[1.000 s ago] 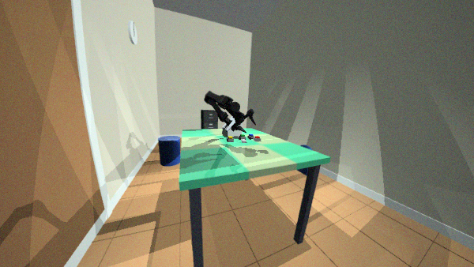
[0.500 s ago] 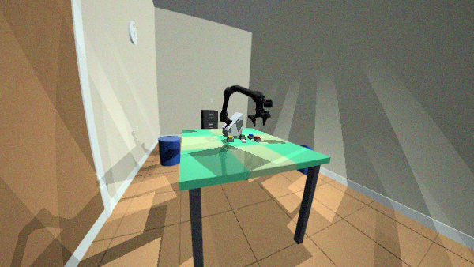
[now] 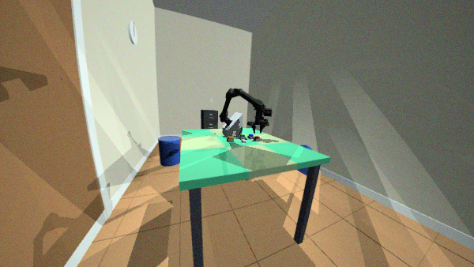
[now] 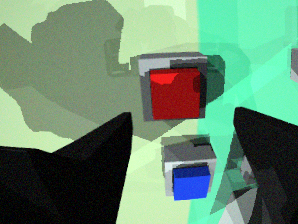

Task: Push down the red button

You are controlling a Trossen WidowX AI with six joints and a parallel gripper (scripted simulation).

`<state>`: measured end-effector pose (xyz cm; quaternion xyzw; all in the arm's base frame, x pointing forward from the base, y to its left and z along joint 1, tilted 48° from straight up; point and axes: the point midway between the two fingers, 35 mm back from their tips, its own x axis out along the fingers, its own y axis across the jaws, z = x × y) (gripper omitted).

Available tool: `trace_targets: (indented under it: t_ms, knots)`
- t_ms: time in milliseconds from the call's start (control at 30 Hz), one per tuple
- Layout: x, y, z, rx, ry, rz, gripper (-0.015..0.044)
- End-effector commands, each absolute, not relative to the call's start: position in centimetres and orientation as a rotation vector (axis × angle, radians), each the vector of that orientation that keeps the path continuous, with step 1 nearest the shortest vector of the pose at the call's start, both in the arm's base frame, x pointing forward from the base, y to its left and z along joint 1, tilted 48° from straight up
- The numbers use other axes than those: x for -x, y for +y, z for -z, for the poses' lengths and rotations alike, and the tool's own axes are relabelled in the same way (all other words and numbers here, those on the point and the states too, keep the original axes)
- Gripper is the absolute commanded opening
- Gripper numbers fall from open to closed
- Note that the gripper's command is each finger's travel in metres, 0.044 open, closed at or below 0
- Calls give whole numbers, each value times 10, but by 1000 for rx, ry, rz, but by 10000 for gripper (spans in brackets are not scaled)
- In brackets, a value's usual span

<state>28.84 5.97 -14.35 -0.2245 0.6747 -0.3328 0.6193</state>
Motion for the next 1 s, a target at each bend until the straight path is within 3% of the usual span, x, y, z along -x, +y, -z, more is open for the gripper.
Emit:
trace_targets:
  t_ms: [0, 133, 967]
  knots:
    - [-287, 58, 148, 530, 1546, 757, 111]
    - [-287, 58, 148, 530, 1546, 757, 20]
    - [-284, 38, 166, 531, 1546, 758, 20]
